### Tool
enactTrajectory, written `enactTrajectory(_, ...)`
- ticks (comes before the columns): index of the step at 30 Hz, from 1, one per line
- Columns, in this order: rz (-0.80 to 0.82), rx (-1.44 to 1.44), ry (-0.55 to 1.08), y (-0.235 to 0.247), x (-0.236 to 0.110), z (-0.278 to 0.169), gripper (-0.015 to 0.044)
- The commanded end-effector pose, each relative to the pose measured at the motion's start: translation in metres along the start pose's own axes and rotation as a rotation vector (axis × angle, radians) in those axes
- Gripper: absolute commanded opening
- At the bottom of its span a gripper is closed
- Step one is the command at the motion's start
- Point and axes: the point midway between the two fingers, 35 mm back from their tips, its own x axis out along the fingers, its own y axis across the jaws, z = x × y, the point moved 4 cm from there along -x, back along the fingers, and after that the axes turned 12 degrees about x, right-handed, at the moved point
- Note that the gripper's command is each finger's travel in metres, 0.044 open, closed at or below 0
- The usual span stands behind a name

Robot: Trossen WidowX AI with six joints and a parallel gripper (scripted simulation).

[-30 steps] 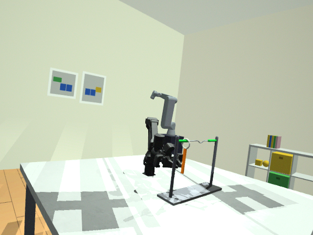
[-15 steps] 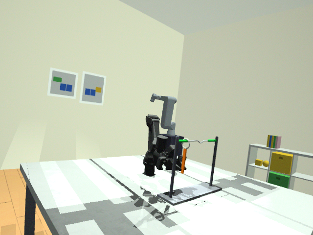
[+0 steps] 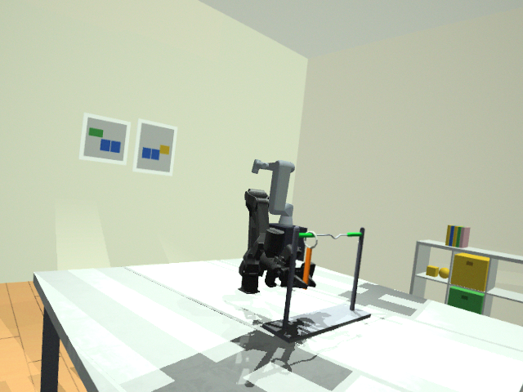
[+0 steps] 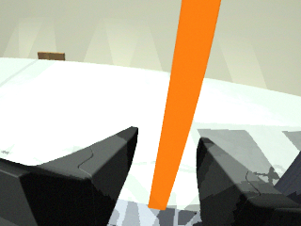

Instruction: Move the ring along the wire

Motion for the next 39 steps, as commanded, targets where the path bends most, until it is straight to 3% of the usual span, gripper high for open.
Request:
enactTrajectory(1, -0.003, 0.007, 0.002, -0.0005, 0.0012, -0.001, 0.016)
enactTrajectory(14, -0.003, 0.007, 0.002, -0.0005, 0.0012, -0.001, 0.016)
enactTrajectory(19, 0.0, 0.002, 0.004, -0.0002, 0.001, -0.0012, 0.0029)
enactTrajectory(21, 0.0, 0.002, 0.004, -0.0002, 0.001, -0.0012, 0.0015)
enactTrajectory(27, 0.0, 0.002, 0.004, -0.0002, 0.001, -0.0012, -0.0142)
enactTrajectory(39, 0.001, 0.005, 0.003, 0.0026, -0.0002, 0.0069, -0.015)
